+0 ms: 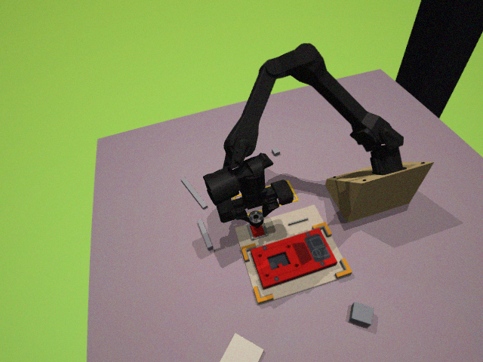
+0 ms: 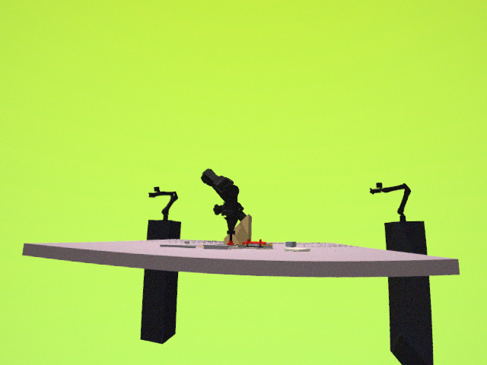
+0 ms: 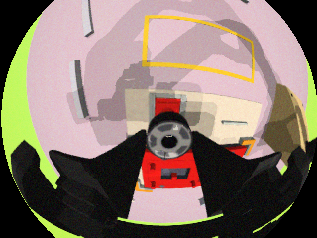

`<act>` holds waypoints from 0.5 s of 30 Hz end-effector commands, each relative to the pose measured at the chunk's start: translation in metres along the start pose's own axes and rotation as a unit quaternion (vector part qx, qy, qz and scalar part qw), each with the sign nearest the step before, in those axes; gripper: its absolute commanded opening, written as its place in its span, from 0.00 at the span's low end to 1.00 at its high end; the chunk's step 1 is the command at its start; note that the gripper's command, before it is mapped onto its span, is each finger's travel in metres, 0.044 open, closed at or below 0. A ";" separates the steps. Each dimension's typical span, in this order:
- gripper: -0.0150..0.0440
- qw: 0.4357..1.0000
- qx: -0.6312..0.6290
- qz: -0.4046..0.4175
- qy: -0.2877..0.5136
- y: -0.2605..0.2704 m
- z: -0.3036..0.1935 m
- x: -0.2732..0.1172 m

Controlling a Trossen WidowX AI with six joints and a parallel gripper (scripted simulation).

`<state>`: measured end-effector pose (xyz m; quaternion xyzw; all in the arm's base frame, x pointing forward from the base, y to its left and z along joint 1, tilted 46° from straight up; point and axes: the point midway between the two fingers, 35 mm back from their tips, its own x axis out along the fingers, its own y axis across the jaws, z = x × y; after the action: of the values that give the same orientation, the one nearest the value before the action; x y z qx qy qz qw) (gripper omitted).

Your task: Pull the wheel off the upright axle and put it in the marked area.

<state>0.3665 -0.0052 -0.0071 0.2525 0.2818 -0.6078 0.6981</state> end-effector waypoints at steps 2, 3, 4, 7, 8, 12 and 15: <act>0.25 1.000 0.003 0.000 0.001 0.000 0.001 -0.002; 0.25 1.000 0.003 0.000 0.001 0.000 0.001 -0.002; 0.25 1.000 0.003 0.000 0.001 0.000 0.001 -0.003; 0.25 1.000 0.003 0.000 0.001 0.000 0.001 -0.004; 0.25 1.000 0.003 0.000 0.001 0.000 0.001 -0.004; 0.25 1.000 0.003 0.000 0.002 0.000 0.000 -0.011; 0.25 1.000 0.003 0.000 0.002 0.000 0.000 -0.025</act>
<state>0.3628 0.0038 0.0010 0.2488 0.2841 -0.6105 0.6962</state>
